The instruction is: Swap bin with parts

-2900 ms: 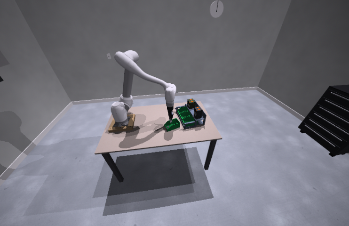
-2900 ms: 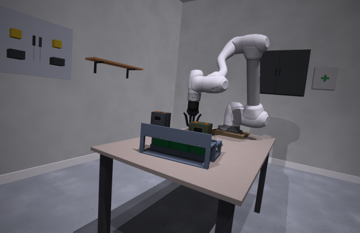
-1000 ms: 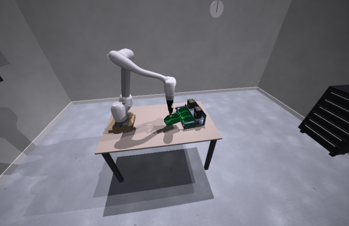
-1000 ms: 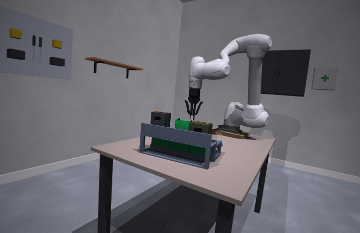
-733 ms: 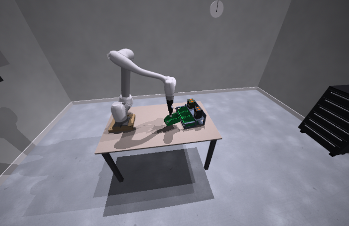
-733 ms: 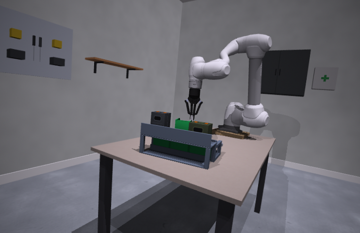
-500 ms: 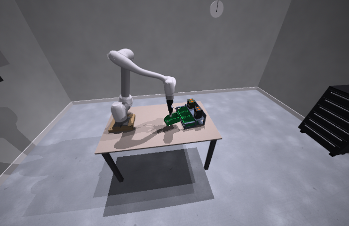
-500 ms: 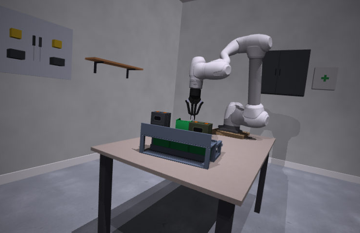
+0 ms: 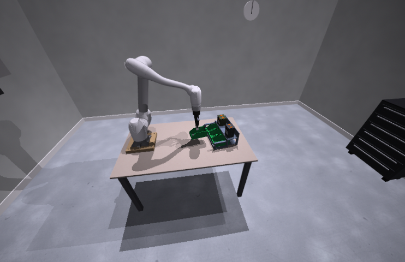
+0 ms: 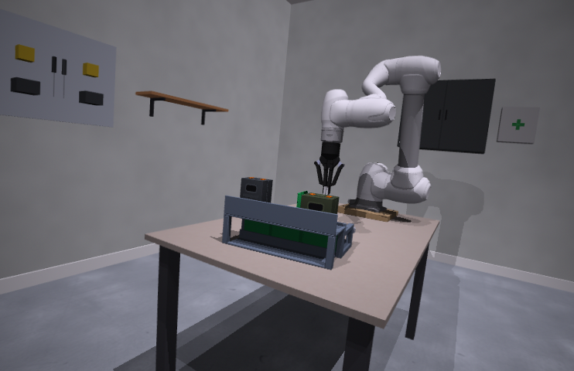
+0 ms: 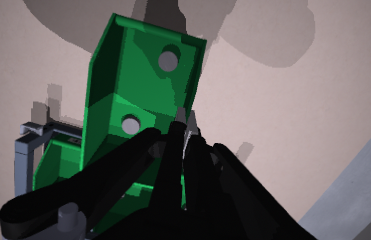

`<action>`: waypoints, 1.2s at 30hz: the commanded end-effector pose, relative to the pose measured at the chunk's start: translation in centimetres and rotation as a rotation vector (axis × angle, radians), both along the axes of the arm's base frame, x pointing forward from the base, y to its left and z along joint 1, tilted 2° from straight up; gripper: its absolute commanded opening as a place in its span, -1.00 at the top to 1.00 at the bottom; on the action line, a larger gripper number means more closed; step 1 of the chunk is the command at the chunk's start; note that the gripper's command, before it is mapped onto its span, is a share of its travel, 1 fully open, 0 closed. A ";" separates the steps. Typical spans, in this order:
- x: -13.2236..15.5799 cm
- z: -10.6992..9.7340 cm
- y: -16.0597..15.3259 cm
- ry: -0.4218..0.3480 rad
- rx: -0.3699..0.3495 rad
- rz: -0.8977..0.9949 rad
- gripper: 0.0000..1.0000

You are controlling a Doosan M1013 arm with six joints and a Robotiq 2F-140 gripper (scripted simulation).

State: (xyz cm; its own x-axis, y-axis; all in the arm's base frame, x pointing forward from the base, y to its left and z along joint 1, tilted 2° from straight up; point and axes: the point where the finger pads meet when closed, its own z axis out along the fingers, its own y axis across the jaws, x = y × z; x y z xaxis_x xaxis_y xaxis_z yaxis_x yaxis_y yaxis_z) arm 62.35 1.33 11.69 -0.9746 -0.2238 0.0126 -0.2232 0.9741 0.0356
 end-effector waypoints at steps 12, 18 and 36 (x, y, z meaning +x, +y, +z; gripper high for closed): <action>0.0 0.1 3.1 0.002 -0.007 -0.053 0.80; 0.0 0.1 3.1 0.002 -0.007 -0.053 0.80; 0.0 -2.0 3.1 0.002 -0.007 -0.053 0.80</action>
State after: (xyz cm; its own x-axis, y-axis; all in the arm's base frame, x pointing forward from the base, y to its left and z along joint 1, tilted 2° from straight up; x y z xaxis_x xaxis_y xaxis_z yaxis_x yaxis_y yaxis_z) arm 62.36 4.44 10.42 -0.9850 -0.1716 0.0161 -0.1711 0.9848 0.0294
